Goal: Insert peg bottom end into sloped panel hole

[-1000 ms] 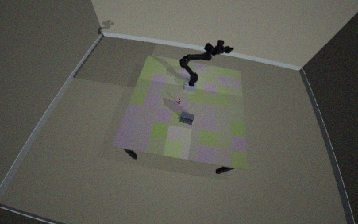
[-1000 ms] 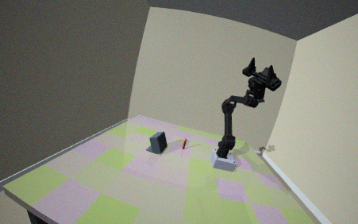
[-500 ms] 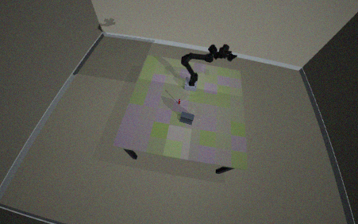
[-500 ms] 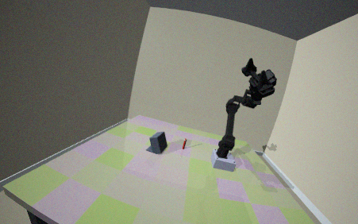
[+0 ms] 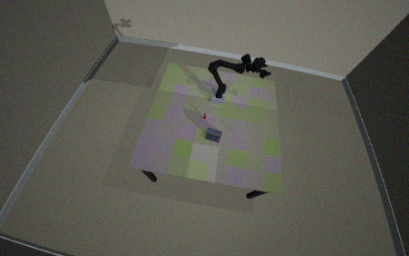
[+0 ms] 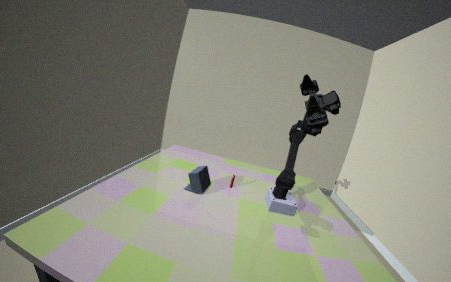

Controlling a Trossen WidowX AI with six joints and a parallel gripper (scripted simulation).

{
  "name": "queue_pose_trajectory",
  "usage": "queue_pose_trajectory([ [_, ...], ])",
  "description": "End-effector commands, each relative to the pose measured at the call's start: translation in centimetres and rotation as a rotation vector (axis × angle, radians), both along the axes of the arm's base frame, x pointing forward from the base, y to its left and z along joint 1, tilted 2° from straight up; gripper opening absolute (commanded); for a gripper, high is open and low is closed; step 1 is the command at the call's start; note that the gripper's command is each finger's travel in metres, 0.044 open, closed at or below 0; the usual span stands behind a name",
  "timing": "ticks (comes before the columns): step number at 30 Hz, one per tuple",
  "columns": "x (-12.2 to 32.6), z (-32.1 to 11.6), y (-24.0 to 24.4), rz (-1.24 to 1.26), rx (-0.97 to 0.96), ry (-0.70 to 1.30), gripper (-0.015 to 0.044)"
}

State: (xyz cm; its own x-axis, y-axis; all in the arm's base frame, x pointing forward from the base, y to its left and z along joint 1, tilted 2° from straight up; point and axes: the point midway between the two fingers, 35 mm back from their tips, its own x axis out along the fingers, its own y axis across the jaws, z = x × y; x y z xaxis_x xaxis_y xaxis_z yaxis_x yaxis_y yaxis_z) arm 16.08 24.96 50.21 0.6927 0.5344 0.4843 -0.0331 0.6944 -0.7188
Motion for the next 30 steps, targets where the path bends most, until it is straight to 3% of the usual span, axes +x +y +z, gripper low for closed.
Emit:
queue_pose_trajectory([
  [1, 1.5, -1.3, 0.7, -0.054, -0.097, -0.011, 0.0440],
  [30, 12.9, -10.0, -1.6, -0.391, -0.670, 0.055, 0.0440],
])
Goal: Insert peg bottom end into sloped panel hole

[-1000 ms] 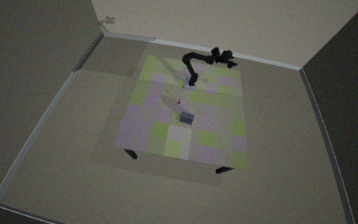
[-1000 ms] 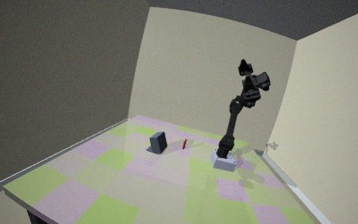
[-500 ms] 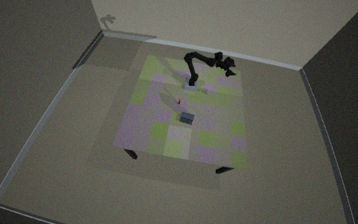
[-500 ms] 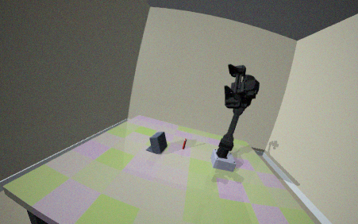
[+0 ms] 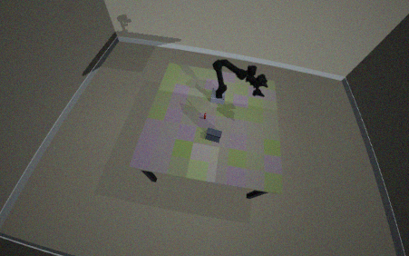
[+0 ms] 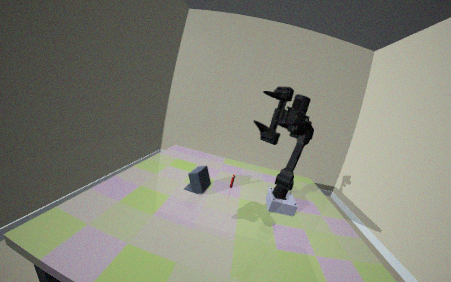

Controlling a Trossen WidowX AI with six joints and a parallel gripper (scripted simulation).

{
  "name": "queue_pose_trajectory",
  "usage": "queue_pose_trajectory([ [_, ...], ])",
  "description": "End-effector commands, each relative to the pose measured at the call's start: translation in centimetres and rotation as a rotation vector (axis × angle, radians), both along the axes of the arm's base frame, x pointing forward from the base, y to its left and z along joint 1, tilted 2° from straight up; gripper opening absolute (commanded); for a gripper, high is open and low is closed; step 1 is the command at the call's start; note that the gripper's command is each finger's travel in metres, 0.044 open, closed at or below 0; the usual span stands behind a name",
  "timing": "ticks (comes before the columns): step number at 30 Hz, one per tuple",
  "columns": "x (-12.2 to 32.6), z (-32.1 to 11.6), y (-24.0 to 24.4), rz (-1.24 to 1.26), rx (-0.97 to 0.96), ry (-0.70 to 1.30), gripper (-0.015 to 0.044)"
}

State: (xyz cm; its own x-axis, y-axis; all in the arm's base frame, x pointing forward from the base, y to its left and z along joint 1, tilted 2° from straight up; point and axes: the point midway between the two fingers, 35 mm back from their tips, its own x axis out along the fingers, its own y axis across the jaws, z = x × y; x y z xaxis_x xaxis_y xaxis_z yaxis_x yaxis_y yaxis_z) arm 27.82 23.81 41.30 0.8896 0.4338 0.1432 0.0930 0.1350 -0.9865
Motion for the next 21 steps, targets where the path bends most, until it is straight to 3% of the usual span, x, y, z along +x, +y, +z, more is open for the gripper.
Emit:
queue_pose_trajectory([
  [1, 1.6, -1.4, -0.8, -0.042, -0.064, 0.027, 0.0440],
  [21, 7.2, -7.2, -6.0, -0.208, -0.323, 0.156, 0.0440],
])
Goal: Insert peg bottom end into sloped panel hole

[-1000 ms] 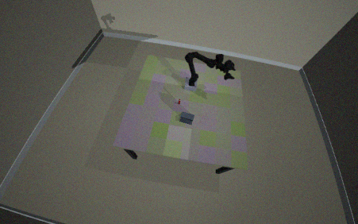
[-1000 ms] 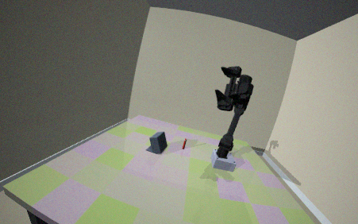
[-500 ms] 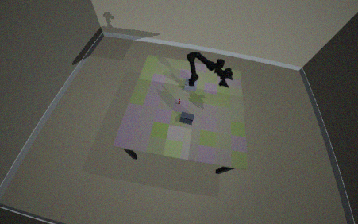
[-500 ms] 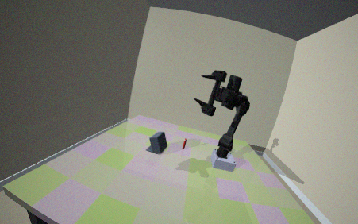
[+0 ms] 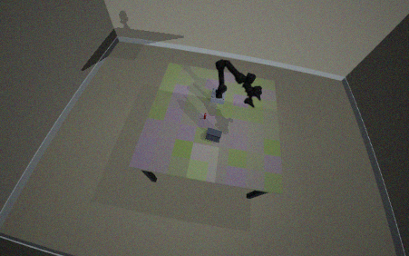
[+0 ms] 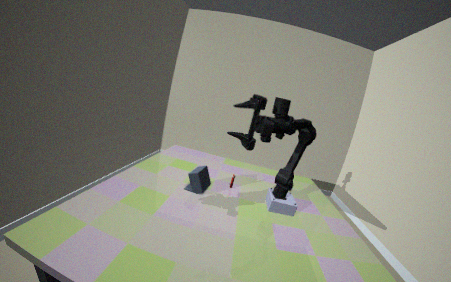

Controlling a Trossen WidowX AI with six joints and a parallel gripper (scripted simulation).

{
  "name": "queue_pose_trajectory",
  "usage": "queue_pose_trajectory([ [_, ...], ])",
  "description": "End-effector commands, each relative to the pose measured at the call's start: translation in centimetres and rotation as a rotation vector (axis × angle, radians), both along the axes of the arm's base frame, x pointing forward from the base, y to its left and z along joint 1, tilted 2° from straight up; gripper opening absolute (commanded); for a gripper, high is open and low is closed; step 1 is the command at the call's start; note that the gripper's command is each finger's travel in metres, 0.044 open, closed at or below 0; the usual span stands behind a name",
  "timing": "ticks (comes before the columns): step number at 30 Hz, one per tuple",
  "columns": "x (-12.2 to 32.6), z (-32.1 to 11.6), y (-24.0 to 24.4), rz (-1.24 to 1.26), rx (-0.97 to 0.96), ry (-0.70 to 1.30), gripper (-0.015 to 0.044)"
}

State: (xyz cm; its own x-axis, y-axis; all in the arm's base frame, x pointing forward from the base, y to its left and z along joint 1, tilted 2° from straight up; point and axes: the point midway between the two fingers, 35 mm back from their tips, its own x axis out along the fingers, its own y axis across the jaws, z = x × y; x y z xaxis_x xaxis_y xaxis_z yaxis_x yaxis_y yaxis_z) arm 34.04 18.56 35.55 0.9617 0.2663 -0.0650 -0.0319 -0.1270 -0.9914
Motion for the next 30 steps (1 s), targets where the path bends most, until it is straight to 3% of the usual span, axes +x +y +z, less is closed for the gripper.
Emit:
queue_pose_trajectory([
  [1, 1.3, -1.8, -1.1, -0.026, -0.084, 0.043, 0.0440],
  [30, 5.3, -12.3, -13.2, -0.163, -0.546, 0.411, 0.0440],
])
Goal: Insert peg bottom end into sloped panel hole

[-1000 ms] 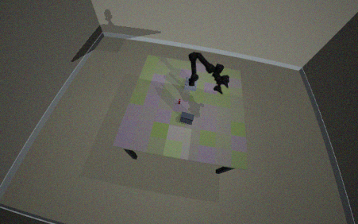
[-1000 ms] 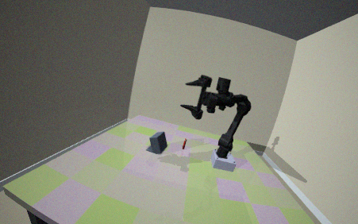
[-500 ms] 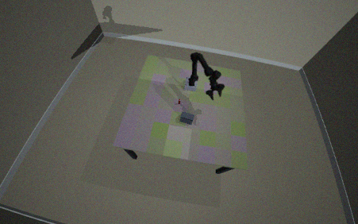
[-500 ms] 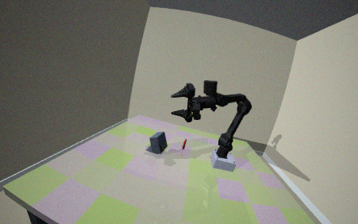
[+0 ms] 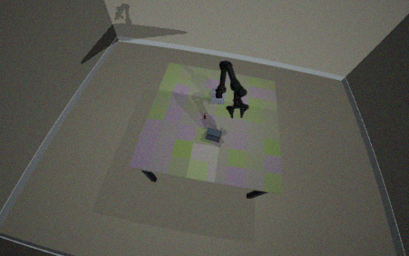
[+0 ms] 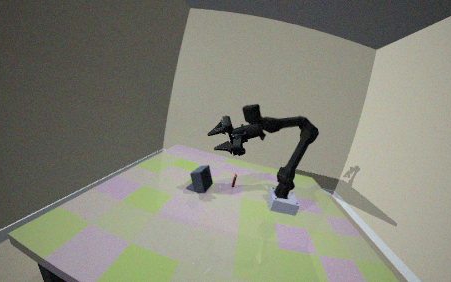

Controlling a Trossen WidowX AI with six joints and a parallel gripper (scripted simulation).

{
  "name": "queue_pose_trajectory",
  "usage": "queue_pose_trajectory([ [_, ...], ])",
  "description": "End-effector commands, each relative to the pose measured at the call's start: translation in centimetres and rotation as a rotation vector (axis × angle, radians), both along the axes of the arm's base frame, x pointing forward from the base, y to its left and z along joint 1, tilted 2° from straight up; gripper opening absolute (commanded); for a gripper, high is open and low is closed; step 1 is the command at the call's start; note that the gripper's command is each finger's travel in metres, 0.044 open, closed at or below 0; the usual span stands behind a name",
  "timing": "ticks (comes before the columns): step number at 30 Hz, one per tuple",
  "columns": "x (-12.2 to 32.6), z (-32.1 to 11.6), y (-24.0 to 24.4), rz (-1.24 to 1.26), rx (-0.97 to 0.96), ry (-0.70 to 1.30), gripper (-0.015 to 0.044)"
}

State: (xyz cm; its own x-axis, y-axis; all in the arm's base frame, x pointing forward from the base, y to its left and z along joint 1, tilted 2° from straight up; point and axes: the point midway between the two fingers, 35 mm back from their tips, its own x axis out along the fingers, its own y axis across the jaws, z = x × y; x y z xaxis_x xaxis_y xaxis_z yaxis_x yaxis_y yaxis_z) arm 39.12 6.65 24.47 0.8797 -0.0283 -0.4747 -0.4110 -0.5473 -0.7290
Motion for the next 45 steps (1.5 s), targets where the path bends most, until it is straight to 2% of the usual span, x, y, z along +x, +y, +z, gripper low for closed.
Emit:
queue_pose_trajectory([
  [1, 0.2, -1.5, -1.7, -0.017, -0.040, 0.062, 0.0440],
  [24, -2.3, -8.9, -11.6, -0.044, -0.221, 0.445, 0.0440],
  [45, -8.1, -14.5, -18.5, 0.028, -0.222, 0.805, 0.0440],
])
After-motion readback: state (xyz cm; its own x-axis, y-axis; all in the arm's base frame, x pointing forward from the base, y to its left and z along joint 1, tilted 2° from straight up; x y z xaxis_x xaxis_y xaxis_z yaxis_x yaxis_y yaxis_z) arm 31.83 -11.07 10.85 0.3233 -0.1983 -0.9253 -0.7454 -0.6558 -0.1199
